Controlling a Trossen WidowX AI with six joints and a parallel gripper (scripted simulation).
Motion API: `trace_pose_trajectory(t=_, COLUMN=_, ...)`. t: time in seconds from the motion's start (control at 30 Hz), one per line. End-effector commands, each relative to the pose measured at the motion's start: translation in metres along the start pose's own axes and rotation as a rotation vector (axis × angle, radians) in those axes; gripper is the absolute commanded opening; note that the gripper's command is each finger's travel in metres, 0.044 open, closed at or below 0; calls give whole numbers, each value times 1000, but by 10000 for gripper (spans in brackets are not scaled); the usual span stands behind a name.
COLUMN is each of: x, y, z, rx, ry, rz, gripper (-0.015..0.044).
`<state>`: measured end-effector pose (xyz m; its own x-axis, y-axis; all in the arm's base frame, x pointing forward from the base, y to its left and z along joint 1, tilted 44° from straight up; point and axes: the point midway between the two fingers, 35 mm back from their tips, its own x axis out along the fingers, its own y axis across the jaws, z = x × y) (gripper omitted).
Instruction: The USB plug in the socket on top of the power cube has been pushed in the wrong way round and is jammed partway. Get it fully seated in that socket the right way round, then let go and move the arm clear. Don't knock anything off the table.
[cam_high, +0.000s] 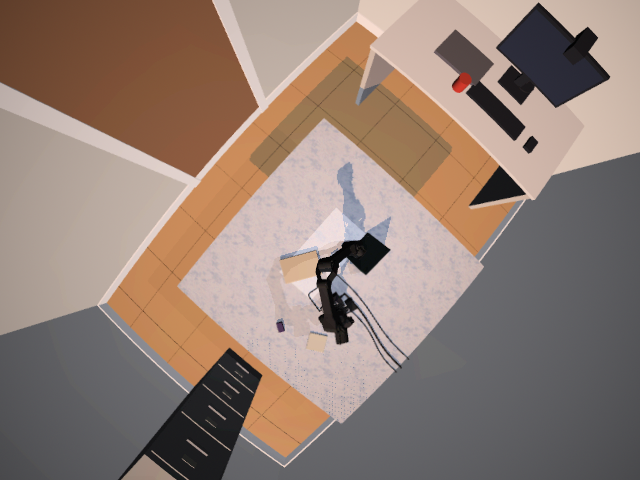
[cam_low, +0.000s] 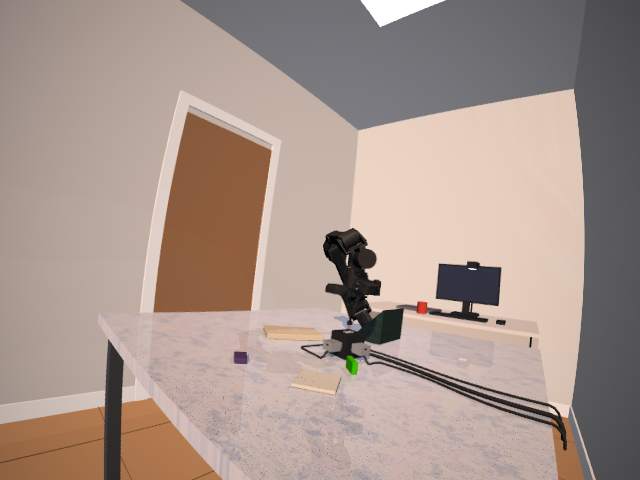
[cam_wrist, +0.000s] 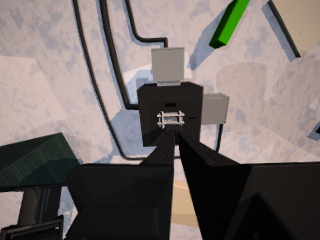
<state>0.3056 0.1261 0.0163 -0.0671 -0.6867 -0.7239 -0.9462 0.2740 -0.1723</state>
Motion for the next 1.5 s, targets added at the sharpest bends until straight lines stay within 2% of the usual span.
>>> trace_pose_trajectory(t=0.0, x=-4, y=0, z=1, rx=7, ry=-4, rz=1, gripper=0)
trace_pose_trajectory(t=0.53, x=-9, y=0, z=0, rx=47, ry=-1, rz=0, gripper=0)
trace_pose_trajectory(t=1.47, x=-8, y=0, z=0, rx=772, ry=0, rz=0, gripper=0)
